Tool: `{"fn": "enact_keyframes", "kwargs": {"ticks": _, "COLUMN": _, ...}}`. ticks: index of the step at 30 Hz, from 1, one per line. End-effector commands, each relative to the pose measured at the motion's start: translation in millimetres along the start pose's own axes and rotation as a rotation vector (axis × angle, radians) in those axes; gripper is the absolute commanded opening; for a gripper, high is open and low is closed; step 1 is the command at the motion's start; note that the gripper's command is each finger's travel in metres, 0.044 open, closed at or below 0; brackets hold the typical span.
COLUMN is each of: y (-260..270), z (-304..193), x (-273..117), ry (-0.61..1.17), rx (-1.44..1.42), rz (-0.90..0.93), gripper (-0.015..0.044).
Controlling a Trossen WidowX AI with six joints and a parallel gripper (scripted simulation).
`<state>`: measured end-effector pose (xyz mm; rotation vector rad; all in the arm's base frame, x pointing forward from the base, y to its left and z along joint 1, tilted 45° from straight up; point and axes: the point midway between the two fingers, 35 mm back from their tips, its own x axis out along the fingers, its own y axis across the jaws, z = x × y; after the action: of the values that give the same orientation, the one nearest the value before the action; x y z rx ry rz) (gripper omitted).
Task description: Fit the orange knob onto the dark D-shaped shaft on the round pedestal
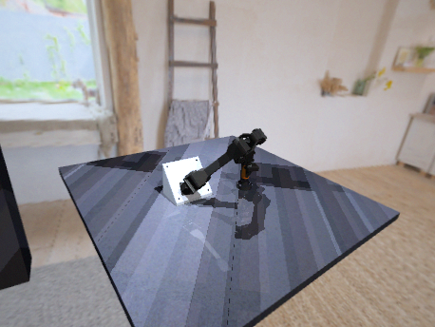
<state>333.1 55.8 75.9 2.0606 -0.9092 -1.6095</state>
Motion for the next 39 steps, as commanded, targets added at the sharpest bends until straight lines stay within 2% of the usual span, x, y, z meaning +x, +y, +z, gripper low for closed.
{"fn": "enact_keyframes", "kwargs": {"ticks": 1, "y": 0.8, "z": -0.9, "x": -0.2, "ry": 0.005, "rx": -0.014, "rz": 0.001, "gripper": 0.0000}}
{"fn": "enact_keyframes", "kwargs": {"ticks": 26, "y": 0.2, "z": 0.7, "x": 15.4, "ry": 0.004, "rx": 0.000, "rz": -0.002, "gripper": 0.0000}}
{"fn": "enact_keyframes", "kwargs": {"ticks": 39, "y": 0.2, "z": 0.7, "x": 15.4, "ry": 0.004, "rx": 0.000, "rz": -0.002, "gripper": 0.0341}}
